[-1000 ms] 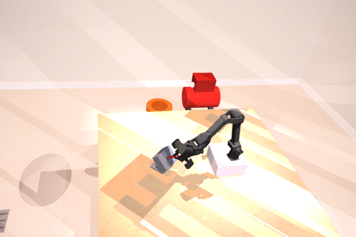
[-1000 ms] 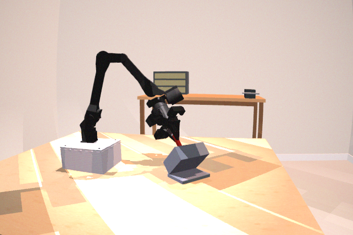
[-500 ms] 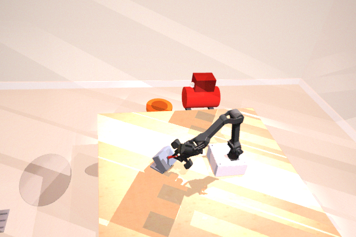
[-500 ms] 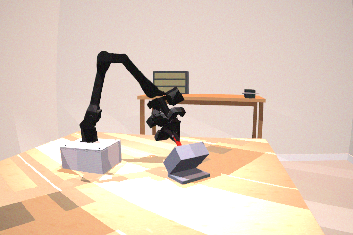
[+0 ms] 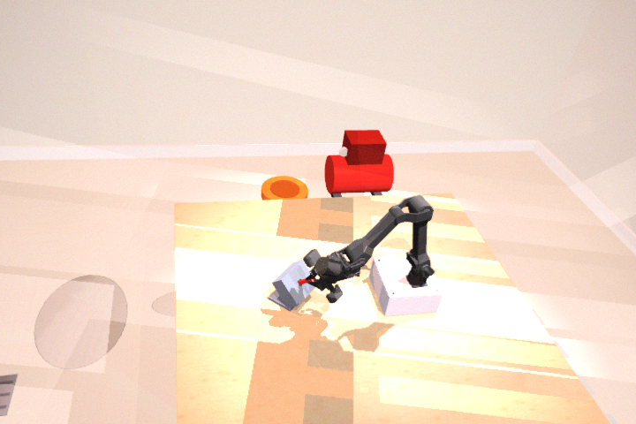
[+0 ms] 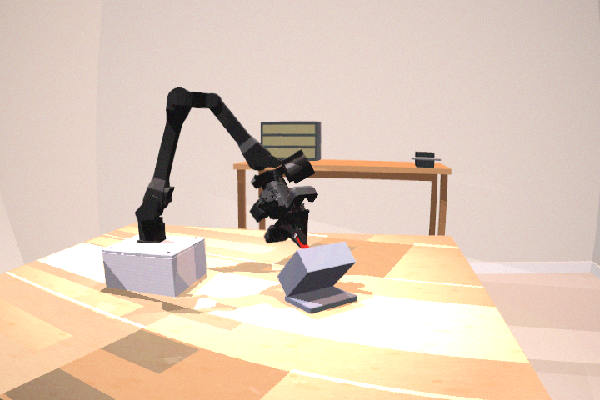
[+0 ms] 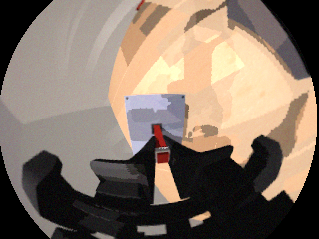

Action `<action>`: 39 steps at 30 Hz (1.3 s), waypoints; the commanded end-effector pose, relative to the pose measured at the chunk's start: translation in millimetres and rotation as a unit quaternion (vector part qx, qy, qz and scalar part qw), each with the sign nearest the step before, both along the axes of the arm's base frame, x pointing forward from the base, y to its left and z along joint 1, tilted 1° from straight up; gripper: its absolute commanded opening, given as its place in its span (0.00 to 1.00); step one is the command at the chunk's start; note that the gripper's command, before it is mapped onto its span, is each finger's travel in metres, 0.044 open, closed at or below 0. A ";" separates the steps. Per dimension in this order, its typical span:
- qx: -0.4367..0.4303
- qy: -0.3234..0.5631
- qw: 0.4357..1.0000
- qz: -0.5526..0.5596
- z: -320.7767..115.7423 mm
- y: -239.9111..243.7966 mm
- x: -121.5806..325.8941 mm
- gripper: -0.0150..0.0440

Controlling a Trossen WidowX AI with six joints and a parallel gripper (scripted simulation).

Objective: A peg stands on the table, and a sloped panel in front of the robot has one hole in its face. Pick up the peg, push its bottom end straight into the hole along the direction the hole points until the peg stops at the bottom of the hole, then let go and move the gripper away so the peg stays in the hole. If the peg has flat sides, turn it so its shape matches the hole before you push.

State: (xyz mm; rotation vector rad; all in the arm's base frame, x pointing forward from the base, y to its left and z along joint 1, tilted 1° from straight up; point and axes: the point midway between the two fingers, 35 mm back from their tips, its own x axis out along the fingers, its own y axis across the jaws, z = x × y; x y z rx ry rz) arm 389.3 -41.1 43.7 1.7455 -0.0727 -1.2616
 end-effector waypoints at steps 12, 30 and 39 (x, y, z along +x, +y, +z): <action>0.000 0.000 1.000 0.002 -7.2 -5.6 5.6 0.25; 0.000 0.000 1.000 0.002 -13.2 -10.2 10.0 0.25; 0.000 0.000 1.000 -0.001 -13.2 -10.3 9.1 0.25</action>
